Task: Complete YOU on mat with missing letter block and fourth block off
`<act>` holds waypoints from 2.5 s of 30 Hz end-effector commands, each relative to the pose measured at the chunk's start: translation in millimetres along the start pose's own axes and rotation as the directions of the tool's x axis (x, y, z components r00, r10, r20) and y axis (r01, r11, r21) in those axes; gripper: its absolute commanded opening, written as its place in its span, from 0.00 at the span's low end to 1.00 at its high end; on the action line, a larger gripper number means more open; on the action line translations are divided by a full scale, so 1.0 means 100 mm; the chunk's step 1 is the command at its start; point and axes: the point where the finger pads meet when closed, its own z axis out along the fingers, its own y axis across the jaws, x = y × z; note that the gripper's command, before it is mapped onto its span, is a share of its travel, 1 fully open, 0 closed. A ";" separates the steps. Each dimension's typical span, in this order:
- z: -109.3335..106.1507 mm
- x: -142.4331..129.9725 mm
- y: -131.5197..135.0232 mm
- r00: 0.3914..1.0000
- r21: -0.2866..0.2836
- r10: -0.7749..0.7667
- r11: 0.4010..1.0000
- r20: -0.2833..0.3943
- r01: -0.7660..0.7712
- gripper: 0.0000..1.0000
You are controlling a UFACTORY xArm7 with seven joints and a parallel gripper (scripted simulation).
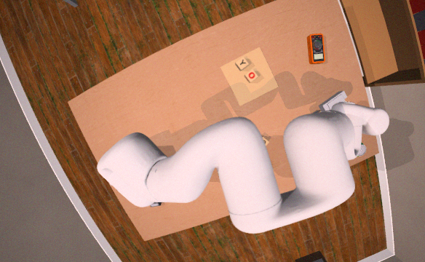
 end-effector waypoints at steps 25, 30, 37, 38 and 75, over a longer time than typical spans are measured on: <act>-0.05 0.37 -0.22 0.752 0.032 -0.659 0.752 0.021 0.658 0.41; -0.05 0.48 -0.28 0.627 0.040 -0.779 0.627 0.017 0.778 0.41; -0.05 0.59 -0.35 0.468 0.047 -0.884 0.468 0.010 0.883 0.41; -0.05 0.61 -0.36 0.444 0.048 -0.896 0.443 0.008 0.895 0.41; -0.04 1.26 -0.72 -0.467 0.037 -0.884 -0.467 -0.020 0.883 0.41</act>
